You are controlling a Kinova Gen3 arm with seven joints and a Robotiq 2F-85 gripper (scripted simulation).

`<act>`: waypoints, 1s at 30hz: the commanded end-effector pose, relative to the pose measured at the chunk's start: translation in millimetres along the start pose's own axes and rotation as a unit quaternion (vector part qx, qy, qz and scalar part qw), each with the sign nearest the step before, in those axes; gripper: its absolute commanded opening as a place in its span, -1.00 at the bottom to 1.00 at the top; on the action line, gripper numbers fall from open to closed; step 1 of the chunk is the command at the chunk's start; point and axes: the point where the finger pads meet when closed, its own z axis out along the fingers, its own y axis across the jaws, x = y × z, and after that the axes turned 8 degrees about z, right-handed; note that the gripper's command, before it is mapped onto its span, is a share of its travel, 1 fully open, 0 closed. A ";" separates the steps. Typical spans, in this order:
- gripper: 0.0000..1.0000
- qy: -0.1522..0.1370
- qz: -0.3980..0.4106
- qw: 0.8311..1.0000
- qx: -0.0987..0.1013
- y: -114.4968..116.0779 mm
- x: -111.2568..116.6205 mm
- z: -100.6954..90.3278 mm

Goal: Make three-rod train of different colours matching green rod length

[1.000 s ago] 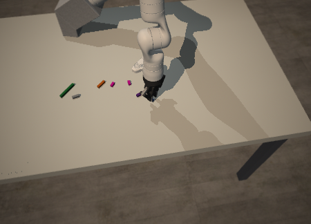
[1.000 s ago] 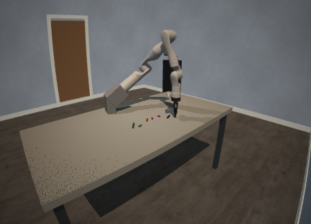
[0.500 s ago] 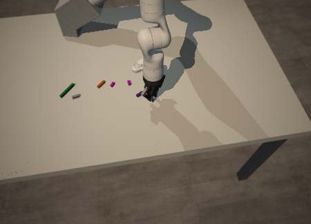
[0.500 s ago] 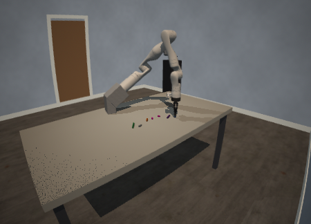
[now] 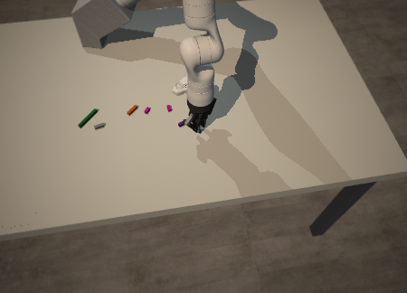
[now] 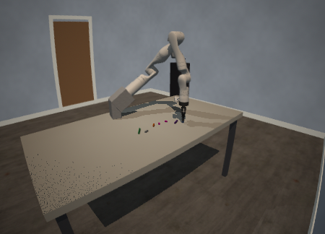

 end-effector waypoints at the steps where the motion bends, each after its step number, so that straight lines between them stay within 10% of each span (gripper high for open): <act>1: -0.52 -0.001 0.000 1.000 0.000 -0.6 0.8 1.1; 30: -0.52 -0.002 0.000 1.000 0.001 -1.8 -1.0 17.5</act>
